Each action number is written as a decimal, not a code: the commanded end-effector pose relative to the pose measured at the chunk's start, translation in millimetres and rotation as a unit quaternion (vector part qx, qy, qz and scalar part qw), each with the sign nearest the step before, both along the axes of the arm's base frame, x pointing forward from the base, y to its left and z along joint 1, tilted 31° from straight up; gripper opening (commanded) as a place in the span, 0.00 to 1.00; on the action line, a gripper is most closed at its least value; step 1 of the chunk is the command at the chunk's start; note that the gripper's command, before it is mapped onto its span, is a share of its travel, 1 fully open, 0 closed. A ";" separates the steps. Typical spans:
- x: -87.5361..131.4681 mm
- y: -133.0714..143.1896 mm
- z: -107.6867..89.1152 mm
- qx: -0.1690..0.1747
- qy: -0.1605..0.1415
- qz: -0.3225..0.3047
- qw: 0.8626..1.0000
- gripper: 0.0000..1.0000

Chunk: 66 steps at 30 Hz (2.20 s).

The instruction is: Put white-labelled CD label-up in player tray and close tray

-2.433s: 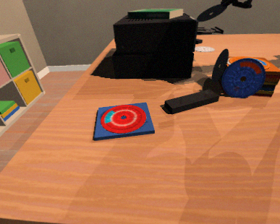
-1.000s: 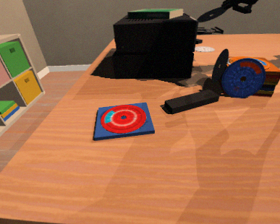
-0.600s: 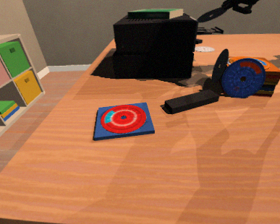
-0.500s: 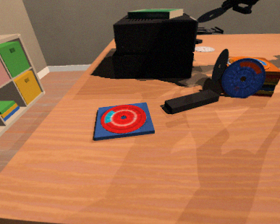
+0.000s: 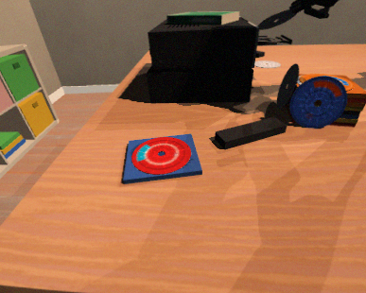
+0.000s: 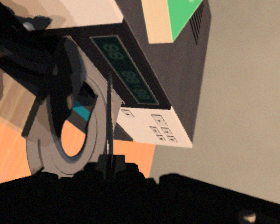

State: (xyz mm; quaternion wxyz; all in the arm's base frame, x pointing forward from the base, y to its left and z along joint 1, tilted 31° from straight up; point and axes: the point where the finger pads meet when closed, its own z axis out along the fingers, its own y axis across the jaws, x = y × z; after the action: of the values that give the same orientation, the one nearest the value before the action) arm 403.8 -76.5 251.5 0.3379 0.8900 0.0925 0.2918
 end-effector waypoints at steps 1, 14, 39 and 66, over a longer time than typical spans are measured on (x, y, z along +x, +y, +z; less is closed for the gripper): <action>0.0 -0.3 0.5 0.000 -0.001 0.000 1.000 0.11; 0.0 -0.3 0.5 0.000 -0.001 0.000 1.000 0.11; 8.9 -9.4 -8.0 0.000 -0.001 0.000 1.000 0.11; 34.6 -36.0 -32.9 0.000 -0.001 0.000 1.000 0.11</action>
State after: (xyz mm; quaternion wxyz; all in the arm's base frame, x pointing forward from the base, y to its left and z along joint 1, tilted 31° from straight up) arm 438.5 -112.2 218.6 0.3381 0.8898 0.0924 0.2923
